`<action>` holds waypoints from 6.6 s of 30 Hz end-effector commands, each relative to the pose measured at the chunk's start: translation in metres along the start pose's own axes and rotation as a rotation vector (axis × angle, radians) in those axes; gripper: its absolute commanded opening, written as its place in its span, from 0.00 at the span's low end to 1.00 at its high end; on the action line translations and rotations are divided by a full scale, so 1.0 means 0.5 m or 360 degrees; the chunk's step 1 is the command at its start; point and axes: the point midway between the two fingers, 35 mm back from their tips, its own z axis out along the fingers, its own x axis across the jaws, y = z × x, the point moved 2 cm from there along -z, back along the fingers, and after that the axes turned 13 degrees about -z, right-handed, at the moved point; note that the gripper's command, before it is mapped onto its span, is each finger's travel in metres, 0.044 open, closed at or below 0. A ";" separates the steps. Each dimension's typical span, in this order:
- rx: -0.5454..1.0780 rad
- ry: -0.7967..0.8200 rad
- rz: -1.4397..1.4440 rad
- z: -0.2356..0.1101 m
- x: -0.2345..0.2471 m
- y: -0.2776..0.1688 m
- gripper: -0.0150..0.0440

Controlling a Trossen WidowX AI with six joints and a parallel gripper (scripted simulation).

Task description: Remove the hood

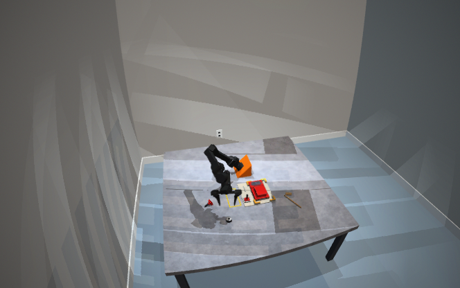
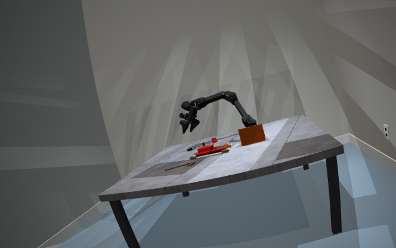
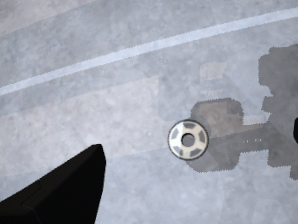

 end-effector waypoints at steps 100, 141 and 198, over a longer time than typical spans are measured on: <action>0.0933 0.0198 -0.0525 -0.088 0.514 -0.384 1.00; 0.0932 0.0197 -0.0525 -0.058 0.514 -0.404 1.00; 0.0929 0.0203 -0.0516 -0.099 0.515 -0.375 0.25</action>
